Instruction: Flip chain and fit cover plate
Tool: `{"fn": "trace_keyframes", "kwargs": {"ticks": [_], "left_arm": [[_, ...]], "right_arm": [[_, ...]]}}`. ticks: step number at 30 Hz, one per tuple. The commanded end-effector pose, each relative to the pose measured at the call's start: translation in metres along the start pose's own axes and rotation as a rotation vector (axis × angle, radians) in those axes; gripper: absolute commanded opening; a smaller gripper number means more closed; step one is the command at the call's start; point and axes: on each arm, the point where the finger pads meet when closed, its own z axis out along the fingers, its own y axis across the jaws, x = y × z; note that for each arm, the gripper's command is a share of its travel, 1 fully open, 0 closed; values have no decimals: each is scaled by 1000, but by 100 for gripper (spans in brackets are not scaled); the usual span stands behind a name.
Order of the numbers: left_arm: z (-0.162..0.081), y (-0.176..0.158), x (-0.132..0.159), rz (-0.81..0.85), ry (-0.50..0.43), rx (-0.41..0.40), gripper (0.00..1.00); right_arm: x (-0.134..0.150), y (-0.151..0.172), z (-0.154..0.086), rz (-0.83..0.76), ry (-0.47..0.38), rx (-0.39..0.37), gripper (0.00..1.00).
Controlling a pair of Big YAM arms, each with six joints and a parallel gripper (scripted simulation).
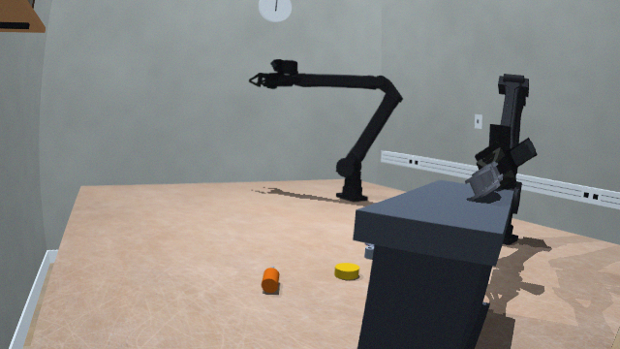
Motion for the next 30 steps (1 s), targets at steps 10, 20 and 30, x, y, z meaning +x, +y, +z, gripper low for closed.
{"fn": "trace_keyframes", "kwargs": {"ticks": [10, 20, 30], "left_arm": [[19, -44, -20, 82, -44, 76, 19], [20, -44, -18, 150, -45, 72, 19], [22, -42, -15, 202, -44, 68, 19]], "right_arm": [[-44, 4, 2, 0, -64, -5, 100], [-44, 4, 2, 0, -64, -5, 100], [-44, 4, 2, 0, -64, -5, 100]]}}
